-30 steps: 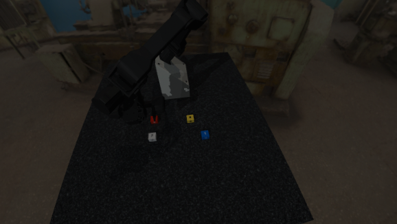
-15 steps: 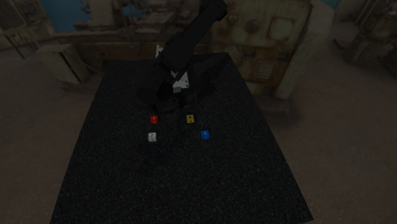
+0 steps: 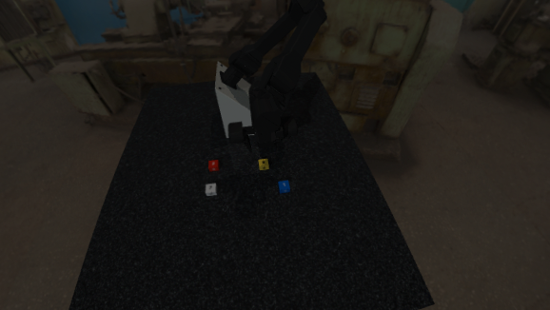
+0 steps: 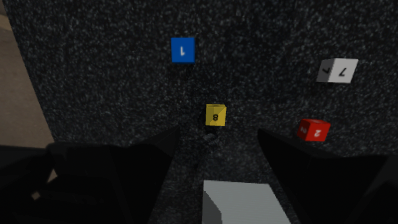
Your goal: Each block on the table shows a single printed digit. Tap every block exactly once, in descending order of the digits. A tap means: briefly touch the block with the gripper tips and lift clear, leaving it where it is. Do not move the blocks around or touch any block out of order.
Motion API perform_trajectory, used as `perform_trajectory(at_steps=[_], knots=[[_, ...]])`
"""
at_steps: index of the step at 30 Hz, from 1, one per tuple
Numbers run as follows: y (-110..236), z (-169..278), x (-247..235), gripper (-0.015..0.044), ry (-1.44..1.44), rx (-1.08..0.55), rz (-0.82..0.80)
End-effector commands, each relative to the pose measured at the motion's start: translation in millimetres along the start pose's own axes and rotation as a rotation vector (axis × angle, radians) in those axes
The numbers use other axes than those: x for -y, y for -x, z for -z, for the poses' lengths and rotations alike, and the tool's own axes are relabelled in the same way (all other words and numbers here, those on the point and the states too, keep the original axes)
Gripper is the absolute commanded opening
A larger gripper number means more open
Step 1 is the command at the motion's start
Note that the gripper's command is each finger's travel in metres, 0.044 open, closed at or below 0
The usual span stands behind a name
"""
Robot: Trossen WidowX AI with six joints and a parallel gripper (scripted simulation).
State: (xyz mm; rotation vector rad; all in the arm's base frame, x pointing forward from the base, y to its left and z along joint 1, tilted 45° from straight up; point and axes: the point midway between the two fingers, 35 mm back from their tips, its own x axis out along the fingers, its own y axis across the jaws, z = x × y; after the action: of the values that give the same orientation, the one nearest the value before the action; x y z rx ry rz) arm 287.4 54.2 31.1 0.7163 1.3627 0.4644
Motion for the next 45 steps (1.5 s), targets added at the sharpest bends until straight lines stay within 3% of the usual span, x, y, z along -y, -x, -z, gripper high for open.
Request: perform_trajectory(at_steps=[1,9,38,41,45], knots=[[-47,13,-1,0.0216,-0.021,-0.026,-0.010],[-49,13,-1,0.0020,-0.021,-0.026,-0.011],[-80,14,-2,0.0020,-0.021,-0.026,-0.012],[-80,14,-2,0.0020,-0.021,-0.026,-0.012],[-52,13,-1,0.0020,-0.020,-0.025,-0.011]])
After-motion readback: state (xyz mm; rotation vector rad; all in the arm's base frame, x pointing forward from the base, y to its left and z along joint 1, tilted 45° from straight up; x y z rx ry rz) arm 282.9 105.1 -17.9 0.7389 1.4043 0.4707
